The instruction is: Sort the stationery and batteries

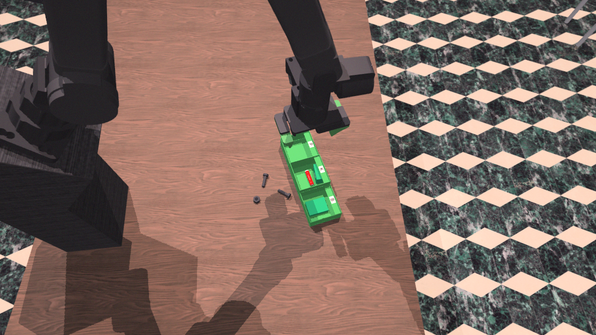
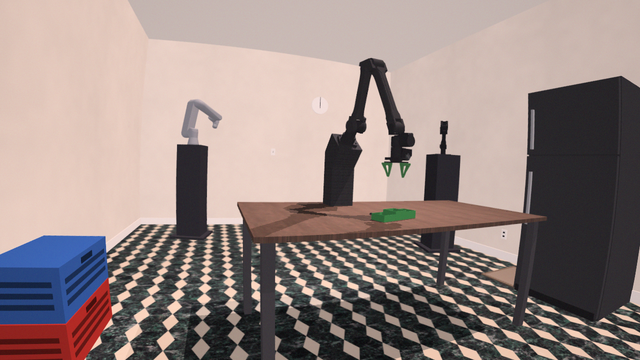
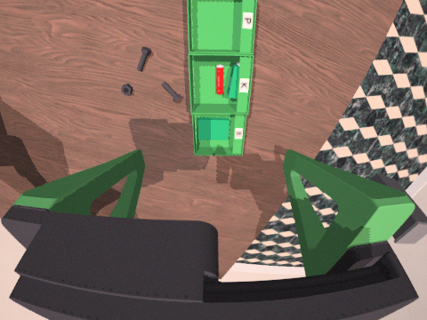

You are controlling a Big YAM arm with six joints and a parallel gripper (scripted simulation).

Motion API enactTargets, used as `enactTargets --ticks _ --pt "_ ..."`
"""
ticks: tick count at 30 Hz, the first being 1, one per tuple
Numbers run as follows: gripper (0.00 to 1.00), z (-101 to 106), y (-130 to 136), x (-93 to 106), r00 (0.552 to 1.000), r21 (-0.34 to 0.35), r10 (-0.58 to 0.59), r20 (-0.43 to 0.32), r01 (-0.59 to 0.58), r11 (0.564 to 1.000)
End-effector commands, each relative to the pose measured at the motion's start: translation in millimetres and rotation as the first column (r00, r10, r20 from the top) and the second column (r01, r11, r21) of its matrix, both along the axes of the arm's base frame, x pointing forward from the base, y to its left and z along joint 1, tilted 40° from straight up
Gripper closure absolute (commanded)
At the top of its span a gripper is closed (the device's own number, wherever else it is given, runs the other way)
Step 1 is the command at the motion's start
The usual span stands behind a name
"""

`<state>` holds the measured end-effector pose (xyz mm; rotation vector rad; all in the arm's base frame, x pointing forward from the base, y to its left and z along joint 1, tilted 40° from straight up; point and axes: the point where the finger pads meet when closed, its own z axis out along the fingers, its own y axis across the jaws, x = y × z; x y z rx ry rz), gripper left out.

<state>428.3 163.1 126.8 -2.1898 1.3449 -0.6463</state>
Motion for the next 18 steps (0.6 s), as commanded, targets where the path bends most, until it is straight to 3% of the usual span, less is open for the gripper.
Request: enactTargets --ticks 1,18 --pt "0.00 9.8 4.4 4.4 1.000 0.010 0.002 0.018 -0.002 1.000" --pt "0.00 10.1 4.8 4.7 1.000 0.010 0.002 0.018 -0.002 1.000"
